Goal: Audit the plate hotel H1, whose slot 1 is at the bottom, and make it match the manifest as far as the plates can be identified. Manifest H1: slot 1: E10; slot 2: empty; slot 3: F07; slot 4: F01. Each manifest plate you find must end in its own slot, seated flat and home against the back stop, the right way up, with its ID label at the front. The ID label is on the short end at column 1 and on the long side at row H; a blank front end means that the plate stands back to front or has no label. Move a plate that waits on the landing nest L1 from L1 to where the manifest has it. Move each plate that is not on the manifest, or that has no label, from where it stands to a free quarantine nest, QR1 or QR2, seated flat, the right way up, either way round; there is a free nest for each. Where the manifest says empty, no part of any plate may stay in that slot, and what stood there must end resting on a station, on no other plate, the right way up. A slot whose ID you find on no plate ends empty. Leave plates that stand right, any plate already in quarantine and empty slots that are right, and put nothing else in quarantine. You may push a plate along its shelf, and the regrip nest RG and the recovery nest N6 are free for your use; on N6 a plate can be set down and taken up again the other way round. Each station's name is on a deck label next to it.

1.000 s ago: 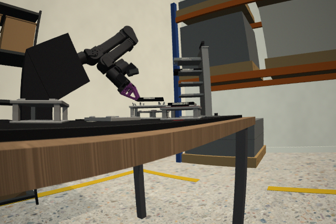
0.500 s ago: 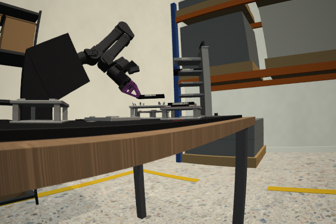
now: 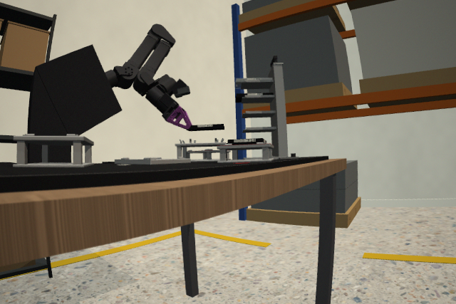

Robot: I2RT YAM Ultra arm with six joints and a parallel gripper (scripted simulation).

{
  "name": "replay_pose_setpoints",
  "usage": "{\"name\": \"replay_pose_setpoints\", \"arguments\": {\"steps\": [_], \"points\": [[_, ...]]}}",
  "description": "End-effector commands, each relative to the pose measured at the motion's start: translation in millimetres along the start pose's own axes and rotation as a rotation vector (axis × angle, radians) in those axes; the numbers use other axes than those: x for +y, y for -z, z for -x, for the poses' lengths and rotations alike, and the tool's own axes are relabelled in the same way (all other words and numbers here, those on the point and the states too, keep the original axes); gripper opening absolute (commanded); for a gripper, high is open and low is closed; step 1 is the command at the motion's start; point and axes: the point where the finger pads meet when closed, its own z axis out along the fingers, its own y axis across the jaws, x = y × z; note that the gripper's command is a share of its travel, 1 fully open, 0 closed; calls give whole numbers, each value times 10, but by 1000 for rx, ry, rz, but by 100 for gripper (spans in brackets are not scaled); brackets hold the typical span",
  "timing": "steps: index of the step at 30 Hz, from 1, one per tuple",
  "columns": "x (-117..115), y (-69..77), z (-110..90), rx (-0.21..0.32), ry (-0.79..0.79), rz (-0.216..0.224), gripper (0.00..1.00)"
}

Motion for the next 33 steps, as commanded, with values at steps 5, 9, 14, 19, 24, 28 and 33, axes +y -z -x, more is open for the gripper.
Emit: {"name": "replay_pose_setpoints", "arguments": {"steps": [5, 9, 14, 19, 24, 28, 33], "points": [[-38, 49, 52, 3, 3, -18, 86], [-35, 63, 70, 3, 3, -18, 86], [-34, 69, 76, 3, 3, -18, 86], [-34, 69, 76, 3, 3, -18, 86], [-34, 69, 76, 3, 3, -18, 86], [-34, 69, 76, 3, 3, -18, 86], [-34, 69, 76, 3, 3, -18, 86]]}}
